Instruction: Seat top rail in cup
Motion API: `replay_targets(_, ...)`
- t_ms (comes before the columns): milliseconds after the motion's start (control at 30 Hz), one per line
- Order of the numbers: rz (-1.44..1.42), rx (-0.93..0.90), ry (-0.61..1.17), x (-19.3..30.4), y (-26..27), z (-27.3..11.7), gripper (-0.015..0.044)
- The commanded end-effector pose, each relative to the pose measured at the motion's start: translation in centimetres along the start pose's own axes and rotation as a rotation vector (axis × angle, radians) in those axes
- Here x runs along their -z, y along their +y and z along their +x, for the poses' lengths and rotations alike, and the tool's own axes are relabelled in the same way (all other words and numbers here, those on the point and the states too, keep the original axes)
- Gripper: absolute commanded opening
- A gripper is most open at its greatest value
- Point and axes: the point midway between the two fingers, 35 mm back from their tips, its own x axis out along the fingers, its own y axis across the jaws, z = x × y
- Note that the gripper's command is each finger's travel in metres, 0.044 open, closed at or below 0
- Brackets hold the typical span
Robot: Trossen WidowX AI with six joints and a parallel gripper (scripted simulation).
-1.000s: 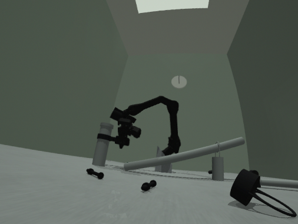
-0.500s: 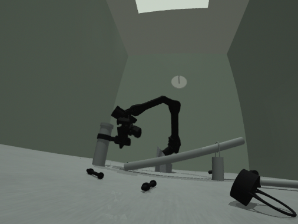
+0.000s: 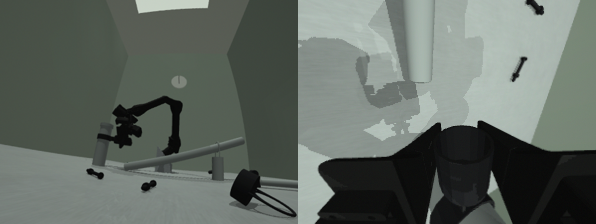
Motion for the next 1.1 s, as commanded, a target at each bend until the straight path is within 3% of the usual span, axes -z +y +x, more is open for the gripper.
replay_targets(0,0.019,0.001,0.016,0.00,-0.30,0.06,0.0000)
replay_targets(1067,0.054,0.000,0.033,-0.01,-0.54,0.28,0.0000)
